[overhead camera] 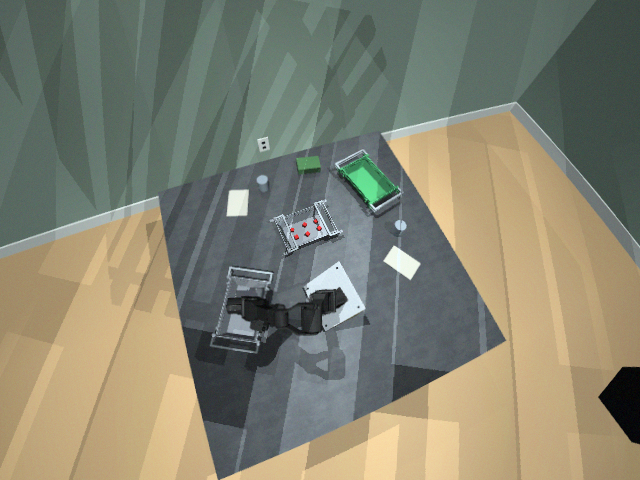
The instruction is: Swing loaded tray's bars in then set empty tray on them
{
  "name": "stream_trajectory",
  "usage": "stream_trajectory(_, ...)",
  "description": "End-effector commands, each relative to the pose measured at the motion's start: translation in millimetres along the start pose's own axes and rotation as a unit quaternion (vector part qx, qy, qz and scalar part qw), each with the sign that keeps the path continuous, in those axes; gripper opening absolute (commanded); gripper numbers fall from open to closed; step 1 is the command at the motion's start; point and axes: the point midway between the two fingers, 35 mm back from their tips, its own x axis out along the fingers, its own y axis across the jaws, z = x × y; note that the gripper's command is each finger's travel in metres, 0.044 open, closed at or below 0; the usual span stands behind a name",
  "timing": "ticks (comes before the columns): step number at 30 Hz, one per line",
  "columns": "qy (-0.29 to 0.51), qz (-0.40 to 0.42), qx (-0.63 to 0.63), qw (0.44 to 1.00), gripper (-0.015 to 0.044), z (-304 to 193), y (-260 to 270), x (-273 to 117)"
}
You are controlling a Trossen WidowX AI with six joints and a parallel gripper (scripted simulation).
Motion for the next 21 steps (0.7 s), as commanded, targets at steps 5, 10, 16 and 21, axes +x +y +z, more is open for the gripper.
stream_trajectory(5,0.003,0.0,0.002,1.0,0.0175,-0.9,0.1,0.5)
stream_trajectory(10,0.003,0.0,0.002,1.0,0.0141,-0.9,0.1,0.5)
stream_trajectory(16,0.003,0.0,0.002,1.0,0.0101,-0.9,0.1,0.5)
stream_trajectory(21,0.003,0.0,0.002,1.0,0.0068,-0.9,0.1,0.5)
